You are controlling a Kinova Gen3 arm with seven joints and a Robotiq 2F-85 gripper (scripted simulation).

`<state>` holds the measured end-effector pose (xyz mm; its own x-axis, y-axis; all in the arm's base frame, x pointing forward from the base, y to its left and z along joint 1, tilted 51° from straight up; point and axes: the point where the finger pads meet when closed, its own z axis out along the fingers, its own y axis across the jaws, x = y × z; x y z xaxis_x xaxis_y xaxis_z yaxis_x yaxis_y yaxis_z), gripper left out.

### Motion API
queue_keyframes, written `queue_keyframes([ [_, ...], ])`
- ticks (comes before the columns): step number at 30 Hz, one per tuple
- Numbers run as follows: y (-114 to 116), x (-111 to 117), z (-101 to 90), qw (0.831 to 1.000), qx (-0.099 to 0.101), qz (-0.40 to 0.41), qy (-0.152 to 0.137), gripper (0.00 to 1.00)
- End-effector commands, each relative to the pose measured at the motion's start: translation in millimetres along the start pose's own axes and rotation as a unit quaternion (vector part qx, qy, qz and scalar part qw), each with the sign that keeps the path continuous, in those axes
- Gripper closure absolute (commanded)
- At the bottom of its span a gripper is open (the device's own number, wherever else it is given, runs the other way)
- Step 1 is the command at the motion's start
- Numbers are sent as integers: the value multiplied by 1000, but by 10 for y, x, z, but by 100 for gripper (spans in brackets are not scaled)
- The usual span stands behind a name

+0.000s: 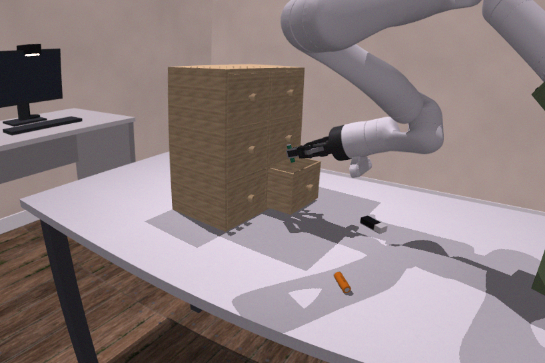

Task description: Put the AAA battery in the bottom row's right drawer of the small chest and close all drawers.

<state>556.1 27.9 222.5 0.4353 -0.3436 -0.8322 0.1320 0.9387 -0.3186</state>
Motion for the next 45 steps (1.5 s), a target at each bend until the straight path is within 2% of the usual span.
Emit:
queue_keyframes([
  [1,2,-6,1,1000,0,0,-1,95],
  [11,2,-6,1,1000,0,0,-1,95],
  [20,2,-6,1,1000,0,0,-1,76],
  [45,4,-6,0,1000,0,0,-1,76],
])
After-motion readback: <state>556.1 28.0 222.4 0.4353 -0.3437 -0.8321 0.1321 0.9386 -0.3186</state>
